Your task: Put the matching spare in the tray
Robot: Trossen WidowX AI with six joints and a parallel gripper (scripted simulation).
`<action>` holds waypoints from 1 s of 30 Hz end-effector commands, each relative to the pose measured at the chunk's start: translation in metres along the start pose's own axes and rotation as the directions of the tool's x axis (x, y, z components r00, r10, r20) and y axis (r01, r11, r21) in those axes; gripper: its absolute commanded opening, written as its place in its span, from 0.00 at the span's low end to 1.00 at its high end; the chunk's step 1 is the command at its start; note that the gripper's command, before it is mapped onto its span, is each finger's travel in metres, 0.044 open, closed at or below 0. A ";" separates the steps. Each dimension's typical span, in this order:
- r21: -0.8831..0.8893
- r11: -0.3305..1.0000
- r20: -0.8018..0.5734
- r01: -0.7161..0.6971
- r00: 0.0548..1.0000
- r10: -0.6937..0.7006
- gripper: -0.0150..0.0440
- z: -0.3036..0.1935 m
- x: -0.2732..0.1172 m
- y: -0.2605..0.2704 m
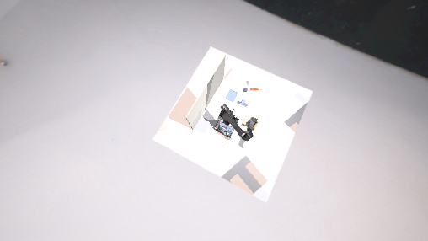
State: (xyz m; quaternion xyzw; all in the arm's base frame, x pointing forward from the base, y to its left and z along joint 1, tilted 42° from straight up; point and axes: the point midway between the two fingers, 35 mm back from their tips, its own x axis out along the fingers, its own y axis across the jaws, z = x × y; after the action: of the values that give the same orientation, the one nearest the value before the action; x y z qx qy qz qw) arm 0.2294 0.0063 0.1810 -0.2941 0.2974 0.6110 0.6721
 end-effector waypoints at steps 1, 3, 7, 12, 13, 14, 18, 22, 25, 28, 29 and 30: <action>0.008 1.000 -0.014 0.004 1.000 -0.004 0.25 -0.016 -0.003 -0.014; 0.017 1.000 -0.020 0.008 1.000 -0.007 0.25 -0.025 -0.004 -0.021; 0.035 0.999 -0.030 0.014 0.999 -0.013 0.25 -0.044 -0.006 -0.033; 0.033 0.999 -0.037 0.015 0.999 -0.014 0.25 -0.064 -0.009 -0.047; 0.031 0.999 -0.037 0.015 0.999 -0.014 0.25 -0.068 -0.010 -0.050; 0.030 0.999 -0.038 0.015 0.999 -0.014 0.25 -0.072 -0.010 -0.053; 0.023 1.000 -0.041 0.014 0.999 -0.013 0.25 -0.089 -0.012 -0.063; 0.019 1.000 -0.041 0.011 0.999 -0.010 0.25 -0.106 -0.013 -0.072; 0.017 1.000 -0.040 0.009 0.999 -0.008 0.25 -0.119 -0.013 -0.078; 0.014 1.000 -0.039 0.006 0.999 -0.006 0.25 -0.133 -0.013 -0.084; 0.013 1.000 -0.038 0.006 0.999 -0.005 0.25 -0.137 -0.013 -0.086; 0.012 1.000 -0.038 0.005 0.999 -0.004 0.25 -0.142 -0.013 -0.087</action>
State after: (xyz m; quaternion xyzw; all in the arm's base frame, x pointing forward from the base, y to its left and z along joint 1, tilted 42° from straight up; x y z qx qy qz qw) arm 0.3053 -0.1049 0.1104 -0.2994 0.3125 0.6009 0.6720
